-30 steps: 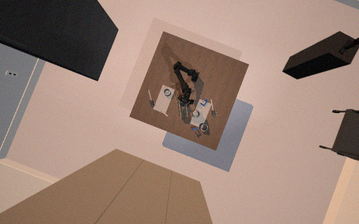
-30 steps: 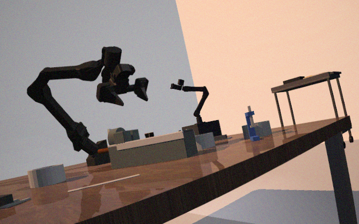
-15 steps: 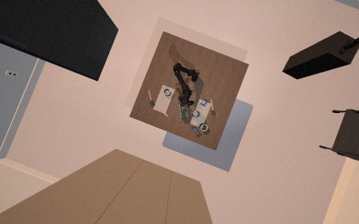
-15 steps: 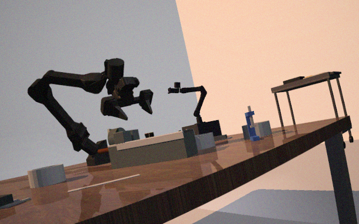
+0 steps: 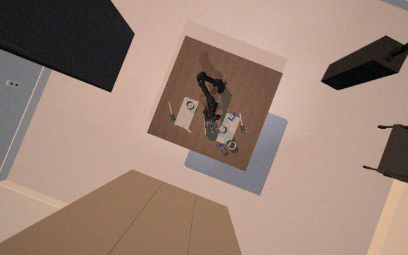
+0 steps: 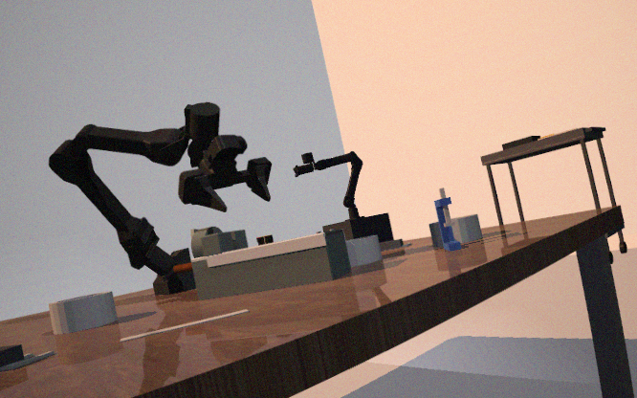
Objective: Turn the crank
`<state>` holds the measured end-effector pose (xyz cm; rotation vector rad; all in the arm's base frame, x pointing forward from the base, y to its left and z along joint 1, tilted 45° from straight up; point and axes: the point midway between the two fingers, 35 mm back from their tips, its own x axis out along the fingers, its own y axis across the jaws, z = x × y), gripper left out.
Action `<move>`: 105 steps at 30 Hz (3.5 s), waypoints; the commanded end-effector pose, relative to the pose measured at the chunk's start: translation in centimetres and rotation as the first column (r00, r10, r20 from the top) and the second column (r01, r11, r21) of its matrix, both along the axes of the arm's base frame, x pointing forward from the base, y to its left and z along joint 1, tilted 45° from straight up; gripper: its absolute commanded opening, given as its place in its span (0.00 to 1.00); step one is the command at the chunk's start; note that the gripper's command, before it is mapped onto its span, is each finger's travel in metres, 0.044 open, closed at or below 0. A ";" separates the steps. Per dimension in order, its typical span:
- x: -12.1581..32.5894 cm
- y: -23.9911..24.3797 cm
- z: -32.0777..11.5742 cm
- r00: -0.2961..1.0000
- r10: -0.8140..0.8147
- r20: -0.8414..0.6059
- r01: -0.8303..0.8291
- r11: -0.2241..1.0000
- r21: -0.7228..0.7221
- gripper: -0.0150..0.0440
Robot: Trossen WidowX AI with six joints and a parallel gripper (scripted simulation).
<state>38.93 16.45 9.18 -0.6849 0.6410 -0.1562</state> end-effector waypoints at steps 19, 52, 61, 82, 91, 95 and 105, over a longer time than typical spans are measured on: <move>-3.2 0.0 6.0 0.983 0.125 -0.137 -0.134 0.989 -0.055 1.00; -8.8 -8.1 6.0 0.864 0.357 -0.356 -0.412 0.907 -0.089 1.00; -8.4 -10.9 3.3 0.863 0.360 -0.355 -0.416 0.905 -0.093 1.00; -7.8 -13.8 0.4 0.863 0.361 -0.353 -0.418 0.903 -0.098 1.00; -7.6 -14.8 -0.6 0.863 0.361 -0.354 -0.418 0.903 -0.099 1.00; -7.5 -15.3 -1.1 0.863 0.361 -0.353 -0.418 0.903 -0.099 1.00; -7.4 -16.5 -2.2 0.864 0.360 -0.352 -0.418 0.903 -0.102 1.00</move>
